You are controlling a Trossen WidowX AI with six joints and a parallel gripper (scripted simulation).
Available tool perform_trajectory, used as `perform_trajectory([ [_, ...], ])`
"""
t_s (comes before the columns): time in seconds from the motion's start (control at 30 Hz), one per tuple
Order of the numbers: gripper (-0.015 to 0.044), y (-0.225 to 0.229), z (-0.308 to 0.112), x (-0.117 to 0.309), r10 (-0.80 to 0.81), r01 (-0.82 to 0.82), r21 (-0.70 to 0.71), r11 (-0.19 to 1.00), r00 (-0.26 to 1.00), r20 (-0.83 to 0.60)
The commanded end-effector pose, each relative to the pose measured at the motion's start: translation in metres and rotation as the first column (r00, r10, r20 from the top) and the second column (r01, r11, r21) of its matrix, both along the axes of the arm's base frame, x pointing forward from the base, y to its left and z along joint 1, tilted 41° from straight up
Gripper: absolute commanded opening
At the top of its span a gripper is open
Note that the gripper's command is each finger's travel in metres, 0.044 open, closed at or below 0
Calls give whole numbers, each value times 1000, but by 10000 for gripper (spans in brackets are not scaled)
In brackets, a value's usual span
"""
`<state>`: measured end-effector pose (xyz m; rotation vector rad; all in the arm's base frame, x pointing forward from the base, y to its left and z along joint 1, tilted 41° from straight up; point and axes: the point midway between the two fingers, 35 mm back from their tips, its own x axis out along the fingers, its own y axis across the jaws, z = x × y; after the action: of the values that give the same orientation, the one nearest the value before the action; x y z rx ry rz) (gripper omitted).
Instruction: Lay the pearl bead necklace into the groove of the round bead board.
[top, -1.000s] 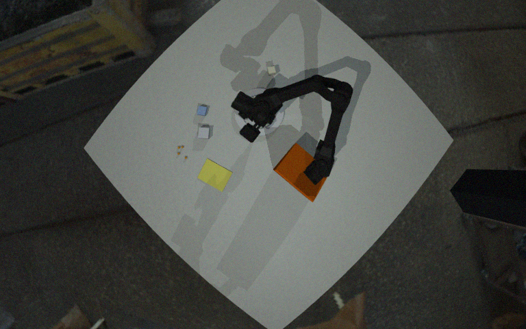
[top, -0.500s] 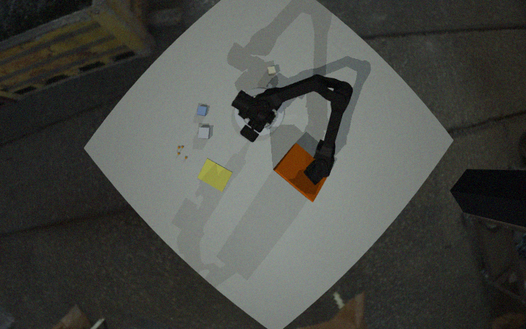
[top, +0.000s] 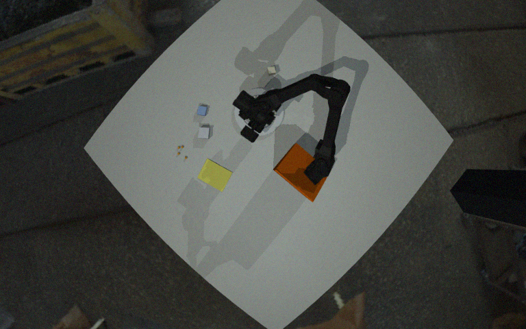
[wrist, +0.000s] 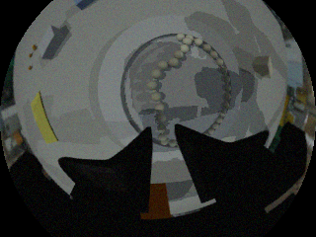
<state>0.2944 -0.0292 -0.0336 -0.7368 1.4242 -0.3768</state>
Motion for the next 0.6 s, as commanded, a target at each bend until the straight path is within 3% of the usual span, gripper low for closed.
perform_trajectory([
  [0.0, 120, -5, -7, -1, 4, -4, -5, 1000, 1000, -12],
  [0.17, 120, -7, -8, -1, 5, -5, -6, 1000, 1000, -13],
  [0.33, 0, -5, -6, 0, 0, 0, -1, 1000, 1000, -5],
  [0.57, 0, -5, -6, 0, 0, 0, -1, 1000, 1000, -5],
])
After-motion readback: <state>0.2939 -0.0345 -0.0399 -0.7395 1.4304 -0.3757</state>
